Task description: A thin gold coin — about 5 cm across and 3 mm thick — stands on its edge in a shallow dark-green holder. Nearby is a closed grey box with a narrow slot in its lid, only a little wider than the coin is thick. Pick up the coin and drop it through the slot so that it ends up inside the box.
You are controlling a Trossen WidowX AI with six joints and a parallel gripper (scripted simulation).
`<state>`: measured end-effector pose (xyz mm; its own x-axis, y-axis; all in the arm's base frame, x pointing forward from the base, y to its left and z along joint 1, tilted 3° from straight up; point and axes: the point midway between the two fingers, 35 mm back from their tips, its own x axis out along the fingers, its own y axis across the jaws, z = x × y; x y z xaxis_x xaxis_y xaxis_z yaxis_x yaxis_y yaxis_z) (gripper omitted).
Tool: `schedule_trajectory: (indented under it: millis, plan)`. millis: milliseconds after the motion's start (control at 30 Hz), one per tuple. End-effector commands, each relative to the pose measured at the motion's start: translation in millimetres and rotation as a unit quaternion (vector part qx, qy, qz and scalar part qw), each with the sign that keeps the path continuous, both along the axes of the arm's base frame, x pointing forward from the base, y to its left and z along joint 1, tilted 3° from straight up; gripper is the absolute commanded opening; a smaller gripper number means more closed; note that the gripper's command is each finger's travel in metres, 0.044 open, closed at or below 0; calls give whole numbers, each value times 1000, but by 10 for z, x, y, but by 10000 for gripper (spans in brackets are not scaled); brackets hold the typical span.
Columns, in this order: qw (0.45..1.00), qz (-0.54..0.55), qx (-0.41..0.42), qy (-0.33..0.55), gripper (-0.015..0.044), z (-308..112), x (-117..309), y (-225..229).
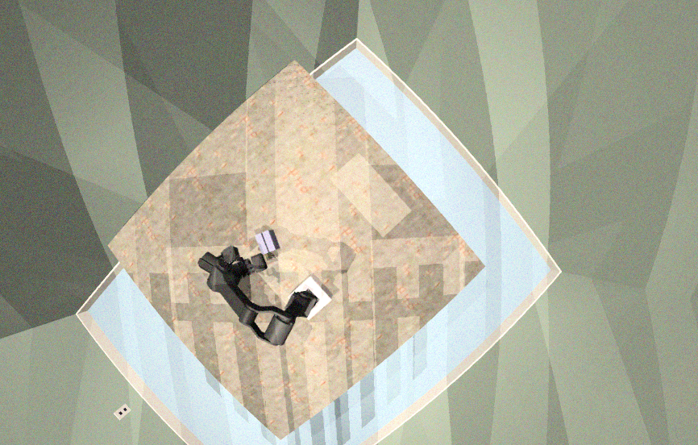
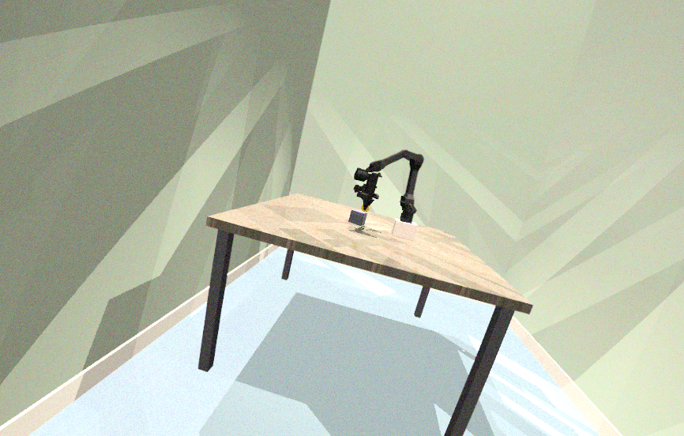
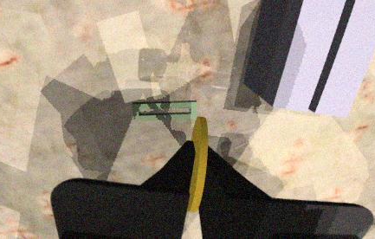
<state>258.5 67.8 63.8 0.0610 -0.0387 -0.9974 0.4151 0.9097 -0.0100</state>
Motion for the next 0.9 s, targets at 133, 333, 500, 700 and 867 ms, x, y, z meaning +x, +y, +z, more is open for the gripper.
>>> schedule_trajectory:
  millis: [133, 333, 500, 700, 867]
  plan:
    - [1000, 2, 1, -2, 0, 26, 90, -185]
    - [1000, 2, 1, -2, 0, 35, 137, -331]
    - [1000, 2, 0, -2, 0, 42, 170, -456]
    - [1000, 2, -1, -2, 0, 51, 202, -608]
    - [1000, 2, -1, -2, 0, 58, 222, -738]
